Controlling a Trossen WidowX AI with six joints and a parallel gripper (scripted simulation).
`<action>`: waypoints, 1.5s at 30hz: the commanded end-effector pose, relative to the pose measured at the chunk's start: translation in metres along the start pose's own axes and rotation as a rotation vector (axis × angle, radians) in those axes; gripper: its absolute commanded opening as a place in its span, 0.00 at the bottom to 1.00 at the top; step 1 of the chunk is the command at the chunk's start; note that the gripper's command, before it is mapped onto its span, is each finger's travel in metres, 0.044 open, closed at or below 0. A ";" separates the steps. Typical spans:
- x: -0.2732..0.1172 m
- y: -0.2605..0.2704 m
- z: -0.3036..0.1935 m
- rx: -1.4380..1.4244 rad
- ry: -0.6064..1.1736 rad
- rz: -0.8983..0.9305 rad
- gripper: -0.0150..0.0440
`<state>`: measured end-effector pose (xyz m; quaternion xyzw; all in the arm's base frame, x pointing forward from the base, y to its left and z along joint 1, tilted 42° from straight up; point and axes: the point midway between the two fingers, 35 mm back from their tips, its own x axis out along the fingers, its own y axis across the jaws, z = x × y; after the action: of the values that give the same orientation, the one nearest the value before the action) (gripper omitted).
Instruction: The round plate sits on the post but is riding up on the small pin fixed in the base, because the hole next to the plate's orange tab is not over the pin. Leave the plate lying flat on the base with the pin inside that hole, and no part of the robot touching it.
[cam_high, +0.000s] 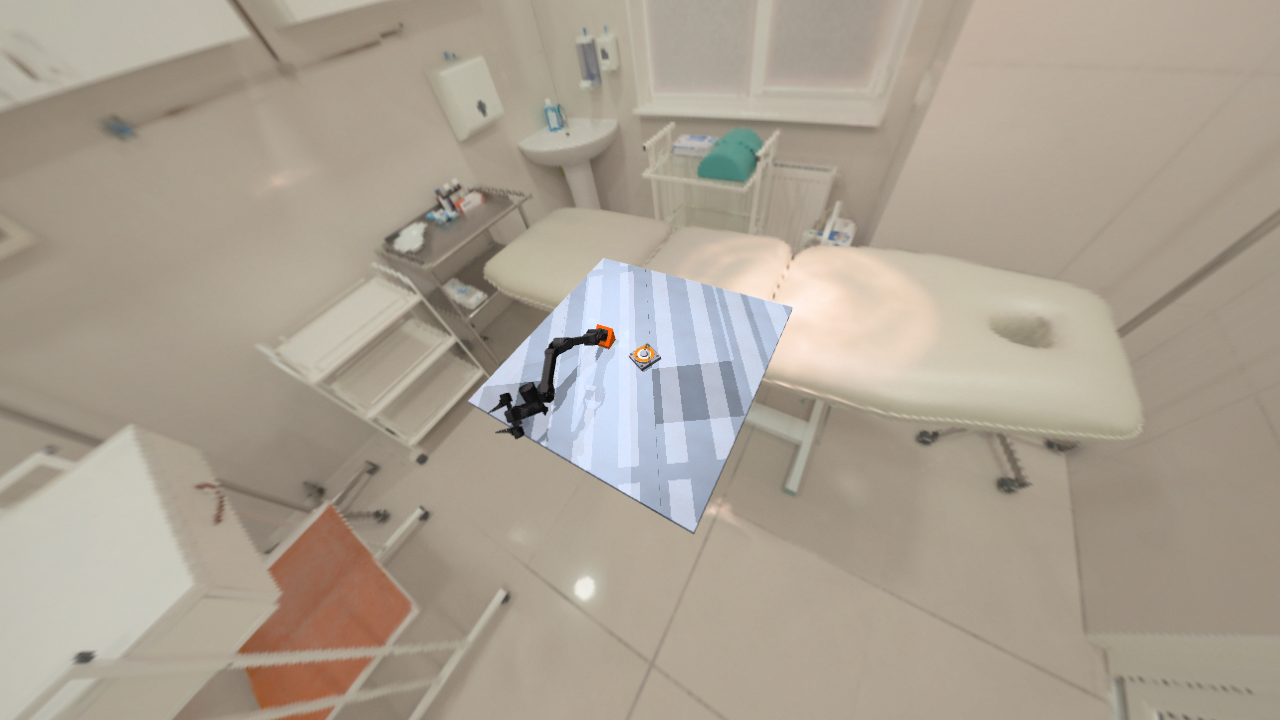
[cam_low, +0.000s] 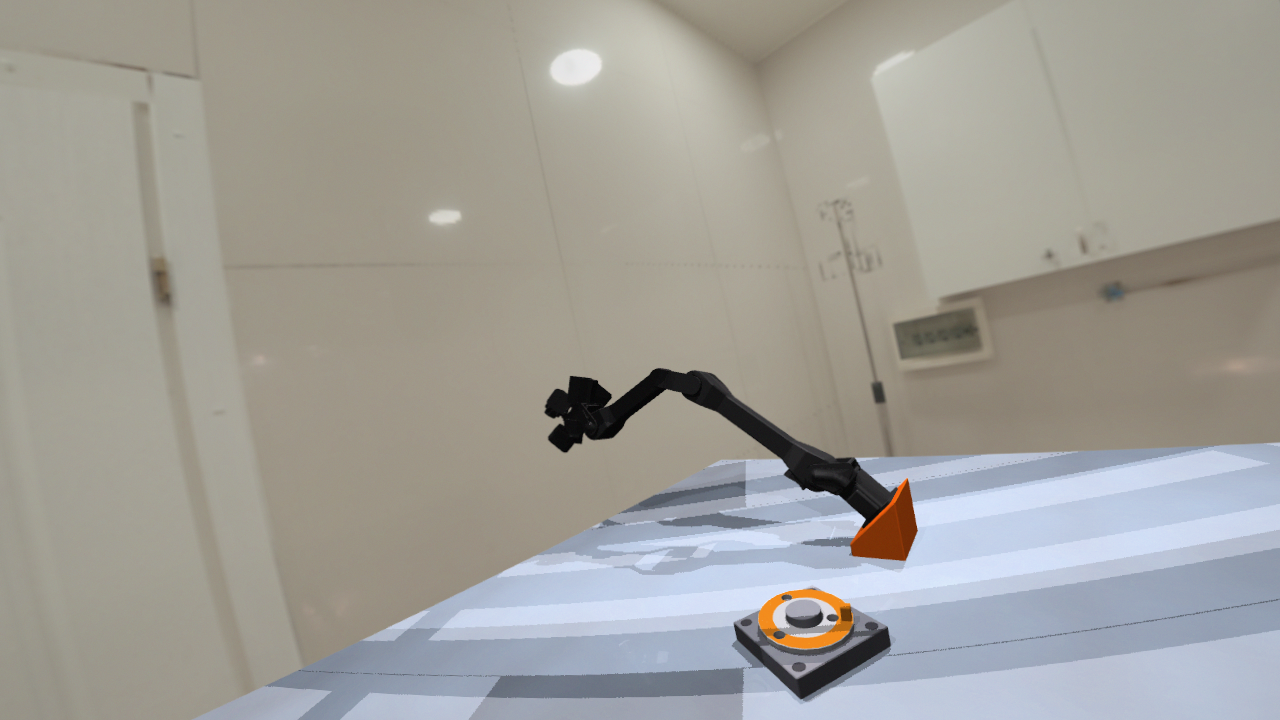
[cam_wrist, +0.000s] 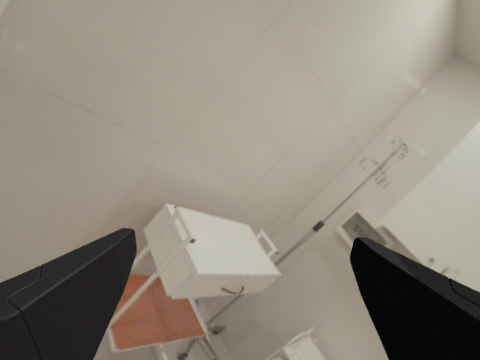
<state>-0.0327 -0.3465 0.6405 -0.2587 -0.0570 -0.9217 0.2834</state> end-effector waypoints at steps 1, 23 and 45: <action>-0.002 0.004 -0.001 0.001 0.002 0.014 0.89; -0.286 0.214 -0.033 0.053 0.213 0.986 0.25; -0.617 0.153 -0.105 -0.271 0.438 1.682 0.25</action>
<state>0.4292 -0.2384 0.2691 -0.0714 0.2696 -0.4785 0.8326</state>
